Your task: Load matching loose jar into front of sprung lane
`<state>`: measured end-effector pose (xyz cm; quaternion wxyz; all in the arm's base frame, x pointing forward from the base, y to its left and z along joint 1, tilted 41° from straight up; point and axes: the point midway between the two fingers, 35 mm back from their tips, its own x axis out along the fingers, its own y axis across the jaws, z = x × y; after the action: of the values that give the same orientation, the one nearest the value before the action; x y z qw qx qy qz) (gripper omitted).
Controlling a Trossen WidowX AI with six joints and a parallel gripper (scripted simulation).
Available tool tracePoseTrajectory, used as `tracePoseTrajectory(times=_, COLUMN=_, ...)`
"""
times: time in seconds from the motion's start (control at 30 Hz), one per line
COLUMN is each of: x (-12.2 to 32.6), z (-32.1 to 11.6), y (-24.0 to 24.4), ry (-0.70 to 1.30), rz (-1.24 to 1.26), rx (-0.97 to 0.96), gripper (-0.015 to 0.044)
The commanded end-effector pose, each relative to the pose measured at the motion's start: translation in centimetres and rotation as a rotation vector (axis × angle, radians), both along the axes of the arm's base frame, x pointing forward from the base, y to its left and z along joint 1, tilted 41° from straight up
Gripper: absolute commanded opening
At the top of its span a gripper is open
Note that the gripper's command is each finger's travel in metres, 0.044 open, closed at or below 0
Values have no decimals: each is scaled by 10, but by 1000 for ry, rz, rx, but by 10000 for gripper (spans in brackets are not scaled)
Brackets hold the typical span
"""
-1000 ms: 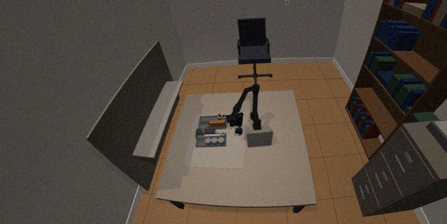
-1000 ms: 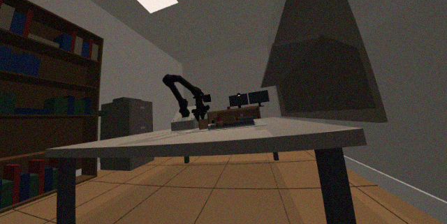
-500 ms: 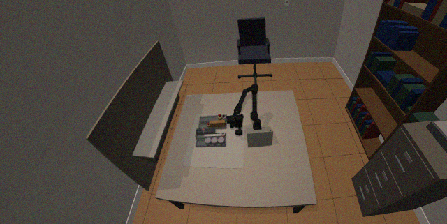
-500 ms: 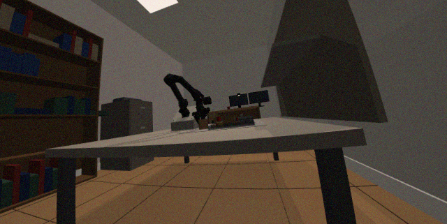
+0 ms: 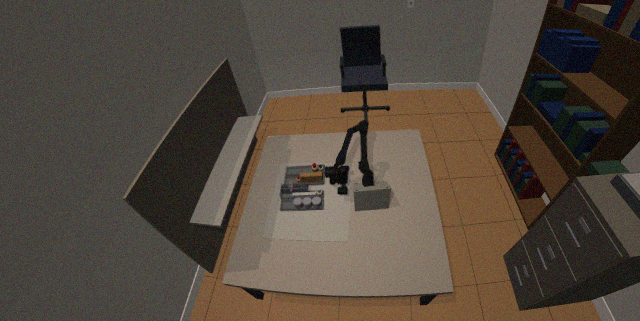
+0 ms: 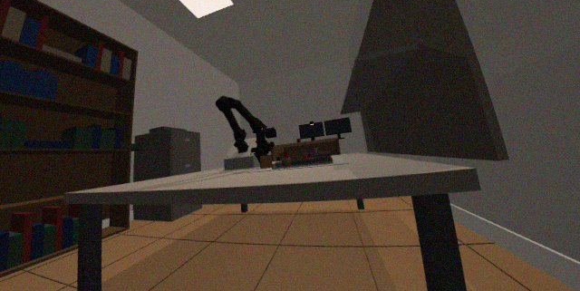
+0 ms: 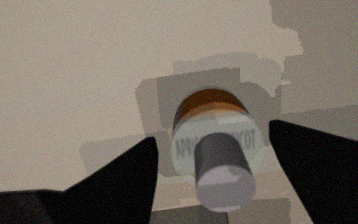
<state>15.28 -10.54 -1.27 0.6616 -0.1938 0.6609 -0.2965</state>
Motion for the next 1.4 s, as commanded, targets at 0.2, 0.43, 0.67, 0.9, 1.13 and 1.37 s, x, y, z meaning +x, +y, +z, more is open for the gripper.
tracePoseTrajectory(times=0.2, x=0, z=0, y=-1, ry=2, rz=2, rx=-4, gripper=138)
tracePoseTrajectory(times=0.43, x=6, z=11, y=13, ry=-1, rz=5, rx=8, gripper=0)
tracePoseTrajectory(times=0.67, x=11, z=31, y=35, ry=-1, rz=6, rx=16, gripper=0)
tracePoseTrajectory(times=0.9, x=10, z=54, y=56, ry=1, rz=4, rx=13, gripper=0)
tracePoseTrajectory(times=1.13, x=6, z=75, y=71, ry=2, rz=2, rx=1, gripper=0)
tracePoseTrajectory(times=1.37, x=26, z=70, y=70, ry=7, rz=10, rx=5, gripper=0)
